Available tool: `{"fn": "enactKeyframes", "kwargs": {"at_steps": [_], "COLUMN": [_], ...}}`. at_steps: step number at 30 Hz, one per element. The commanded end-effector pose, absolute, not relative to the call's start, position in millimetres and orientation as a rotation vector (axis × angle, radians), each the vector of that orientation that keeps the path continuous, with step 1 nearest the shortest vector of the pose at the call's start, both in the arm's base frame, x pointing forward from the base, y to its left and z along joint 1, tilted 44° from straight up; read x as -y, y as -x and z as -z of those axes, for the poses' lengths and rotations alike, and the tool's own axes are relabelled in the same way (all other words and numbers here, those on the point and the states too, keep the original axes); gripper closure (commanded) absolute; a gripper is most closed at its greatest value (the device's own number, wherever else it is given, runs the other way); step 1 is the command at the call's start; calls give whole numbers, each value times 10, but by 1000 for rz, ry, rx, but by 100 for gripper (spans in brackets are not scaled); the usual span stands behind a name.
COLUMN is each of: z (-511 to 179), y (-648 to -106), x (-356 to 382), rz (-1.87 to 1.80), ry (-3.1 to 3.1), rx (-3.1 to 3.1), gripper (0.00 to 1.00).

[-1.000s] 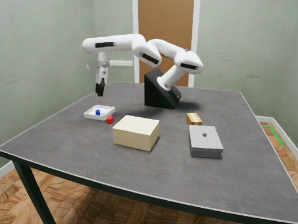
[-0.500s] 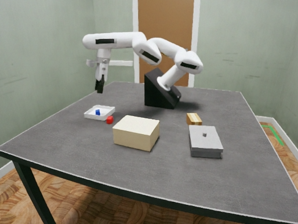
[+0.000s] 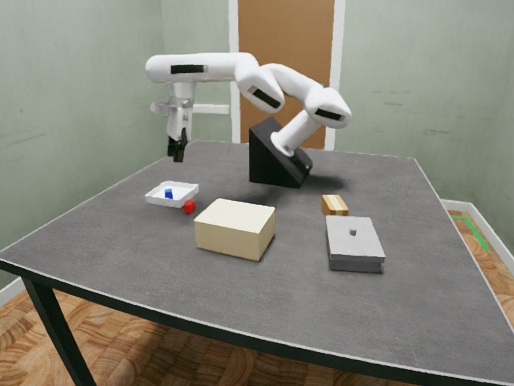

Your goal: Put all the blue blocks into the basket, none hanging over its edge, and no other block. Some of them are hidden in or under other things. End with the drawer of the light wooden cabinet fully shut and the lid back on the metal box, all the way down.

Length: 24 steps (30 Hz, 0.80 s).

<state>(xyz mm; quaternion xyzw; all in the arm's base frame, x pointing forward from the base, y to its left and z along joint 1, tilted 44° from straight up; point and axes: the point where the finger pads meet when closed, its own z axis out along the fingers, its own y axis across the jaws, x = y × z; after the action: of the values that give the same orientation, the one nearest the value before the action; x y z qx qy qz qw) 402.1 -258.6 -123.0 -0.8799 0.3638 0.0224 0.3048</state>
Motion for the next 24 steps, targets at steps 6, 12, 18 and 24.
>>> {"fn": "enactKeyframes", "kwargs": {"at_steps": [6,12,18,24], "z": [470,-90,-564,-999], "y": [-4477,-4618,-4747,-4939], "x": [1963,1346,837,335], "rz": [-22,102,150,150], "ry": [2418,2393,2367,2367], "rx": [-440,-12,125,125], "gripper": [42,42,42,42]}}
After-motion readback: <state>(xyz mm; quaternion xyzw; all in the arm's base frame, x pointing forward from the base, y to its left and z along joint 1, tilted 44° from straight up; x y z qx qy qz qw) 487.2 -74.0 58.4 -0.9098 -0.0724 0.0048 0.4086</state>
